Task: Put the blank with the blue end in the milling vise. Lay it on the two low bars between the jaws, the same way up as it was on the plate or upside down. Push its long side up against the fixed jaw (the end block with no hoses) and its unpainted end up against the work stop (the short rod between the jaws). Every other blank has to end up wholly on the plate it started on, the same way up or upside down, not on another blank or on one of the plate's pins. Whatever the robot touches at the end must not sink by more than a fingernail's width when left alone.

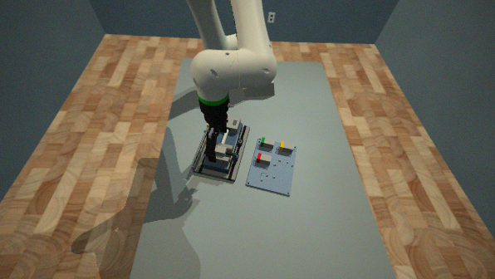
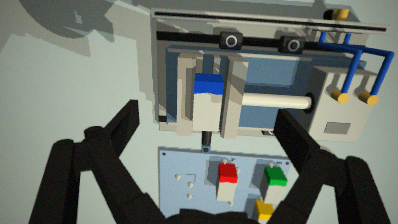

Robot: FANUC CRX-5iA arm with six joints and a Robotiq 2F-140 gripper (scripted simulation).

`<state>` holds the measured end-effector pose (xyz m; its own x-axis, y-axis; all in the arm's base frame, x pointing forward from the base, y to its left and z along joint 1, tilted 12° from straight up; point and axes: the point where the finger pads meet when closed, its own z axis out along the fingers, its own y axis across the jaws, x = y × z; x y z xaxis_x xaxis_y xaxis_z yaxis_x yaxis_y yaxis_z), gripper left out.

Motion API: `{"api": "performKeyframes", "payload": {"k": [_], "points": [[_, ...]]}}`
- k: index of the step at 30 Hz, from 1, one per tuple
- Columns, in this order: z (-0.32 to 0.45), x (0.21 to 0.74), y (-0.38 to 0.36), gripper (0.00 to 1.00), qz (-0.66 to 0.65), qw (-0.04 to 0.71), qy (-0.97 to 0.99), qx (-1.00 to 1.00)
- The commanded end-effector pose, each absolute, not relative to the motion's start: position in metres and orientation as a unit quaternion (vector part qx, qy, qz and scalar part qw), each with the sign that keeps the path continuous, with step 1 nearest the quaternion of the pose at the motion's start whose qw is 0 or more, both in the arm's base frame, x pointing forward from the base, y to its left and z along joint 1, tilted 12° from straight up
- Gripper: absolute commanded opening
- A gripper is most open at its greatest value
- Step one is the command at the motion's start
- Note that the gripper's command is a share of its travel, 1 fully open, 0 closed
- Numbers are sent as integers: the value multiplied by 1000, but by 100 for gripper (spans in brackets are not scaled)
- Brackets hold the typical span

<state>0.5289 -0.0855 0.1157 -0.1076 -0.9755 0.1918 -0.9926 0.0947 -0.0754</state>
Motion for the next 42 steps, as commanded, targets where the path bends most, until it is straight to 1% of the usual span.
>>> {"api": "performKeyframes", "payload": {"k": [1,35,42], "points": [[117,529,-85,100,93,46,-738,666],[124,529,-84,100,93,46,-738,666],[151,527,-78,100,93,46,-738,666]]}}
